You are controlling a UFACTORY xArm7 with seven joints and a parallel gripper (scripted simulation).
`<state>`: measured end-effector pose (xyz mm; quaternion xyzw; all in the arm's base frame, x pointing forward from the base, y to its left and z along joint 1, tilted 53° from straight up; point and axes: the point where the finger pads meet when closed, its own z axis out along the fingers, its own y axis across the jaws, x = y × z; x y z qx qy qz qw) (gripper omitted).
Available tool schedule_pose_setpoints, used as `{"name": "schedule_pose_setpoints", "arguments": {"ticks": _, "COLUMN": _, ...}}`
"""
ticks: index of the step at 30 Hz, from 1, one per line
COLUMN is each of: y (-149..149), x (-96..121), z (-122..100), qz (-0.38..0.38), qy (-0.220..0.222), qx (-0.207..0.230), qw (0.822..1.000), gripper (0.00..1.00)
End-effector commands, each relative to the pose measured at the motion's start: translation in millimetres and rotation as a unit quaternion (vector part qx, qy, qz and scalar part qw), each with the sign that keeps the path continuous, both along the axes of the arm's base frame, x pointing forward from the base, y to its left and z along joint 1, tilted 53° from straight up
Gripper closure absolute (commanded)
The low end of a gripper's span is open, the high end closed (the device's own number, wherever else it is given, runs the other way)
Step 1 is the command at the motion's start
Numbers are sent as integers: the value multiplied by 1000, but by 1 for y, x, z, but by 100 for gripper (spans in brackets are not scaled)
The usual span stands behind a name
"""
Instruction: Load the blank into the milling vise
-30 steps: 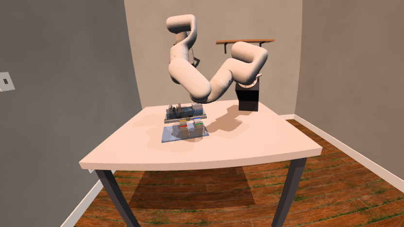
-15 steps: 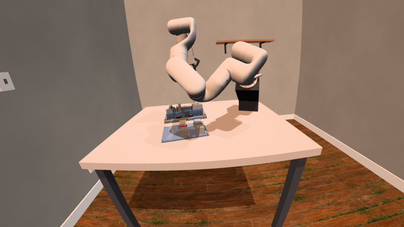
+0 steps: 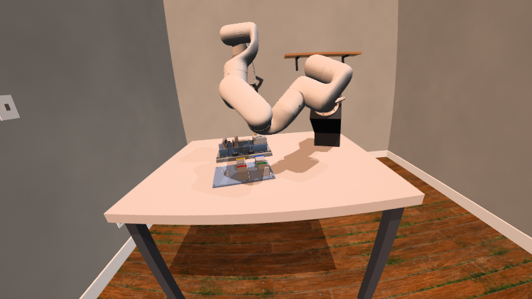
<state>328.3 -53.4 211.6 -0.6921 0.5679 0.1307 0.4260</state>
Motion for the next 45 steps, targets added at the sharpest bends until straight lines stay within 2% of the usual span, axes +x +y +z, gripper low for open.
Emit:
{"name": "schedule_pose_setpoints", "arguments": {"ticks": 1, "y": 0, "x": 0, "z": 1, "qz": -1, "qy": -1, "qx": 0, "qw": 1000, "gripper": 0}}
{"name": "schedule_pose_setpoints", "arguments": {"ticks": 45, "y": 5, "x": -2, "z": 6, "qz": -1, "qy": -1, "qx": 0, "qw": 1000, "gripper": 0}}
